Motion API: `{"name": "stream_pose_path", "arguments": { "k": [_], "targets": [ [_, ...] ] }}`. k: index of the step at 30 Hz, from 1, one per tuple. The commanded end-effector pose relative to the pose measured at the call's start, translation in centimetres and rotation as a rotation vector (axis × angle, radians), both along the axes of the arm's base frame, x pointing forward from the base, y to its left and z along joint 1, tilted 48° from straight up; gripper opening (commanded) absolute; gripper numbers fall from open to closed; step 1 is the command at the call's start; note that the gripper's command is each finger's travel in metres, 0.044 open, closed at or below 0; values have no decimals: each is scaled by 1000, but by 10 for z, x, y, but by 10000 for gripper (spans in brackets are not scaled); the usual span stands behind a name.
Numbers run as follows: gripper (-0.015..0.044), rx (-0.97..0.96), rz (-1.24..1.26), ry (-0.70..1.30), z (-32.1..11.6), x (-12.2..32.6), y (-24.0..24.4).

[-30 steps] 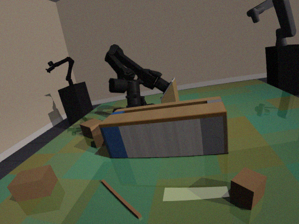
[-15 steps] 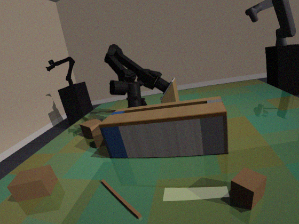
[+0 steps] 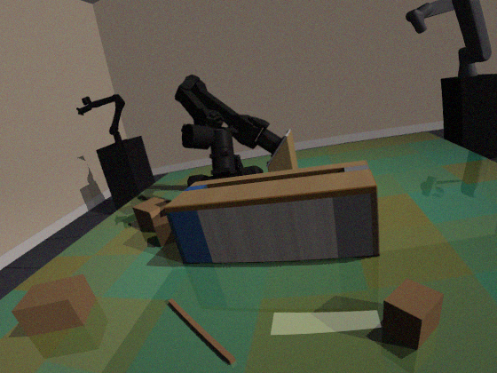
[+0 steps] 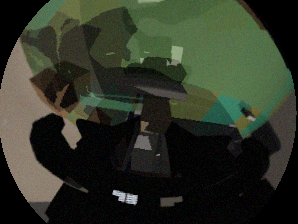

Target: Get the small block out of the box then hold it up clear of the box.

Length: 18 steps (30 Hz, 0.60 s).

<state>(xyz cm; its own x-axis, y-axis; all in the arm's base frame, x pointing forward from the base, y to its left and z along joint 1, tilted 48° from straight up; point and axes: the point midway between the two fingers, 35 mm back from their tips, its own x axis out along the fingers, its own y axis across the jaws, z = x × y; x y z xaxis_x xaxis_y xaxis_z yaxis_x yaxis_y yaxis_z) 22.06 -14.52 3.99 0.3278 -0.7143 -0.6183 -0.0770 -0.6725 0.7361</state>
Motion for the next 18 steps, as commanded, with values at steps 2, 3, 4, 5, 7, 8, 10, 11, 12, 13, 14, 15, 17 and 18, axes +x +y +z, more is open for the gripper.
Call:
{"name": "stream_pose_path", "arguments": {
  "k": [2,3,4,5,7,8,10,11,12,13,14,15,17,18],
  "targets": [
    [0,-2,-20,-20,16,3,11],
    [0,-2,-24,-21,18,2,14],
    [0,-3,-28,-22,21,2,16],
    [0,-4,-31,-23,24,1,19],
    [0,-8,-37,-26,30,0,23],
    [0,-9,-39,-26,31,0,24],
    [0,-9,-39,-27,32,0,24],
    [0,-11,-35,-22,32,0,24],
    [0,-18,-24,-7,32,0,25],
    [0,-28,-4,18,32,0,25],
    [0,-41,19,47,32,0,25],
    [0,-54,43,77,33,0,26],
    [0,-80,90,137,33,0,27],
    [0,-93,113,166,33,0,27]
  ]
}}
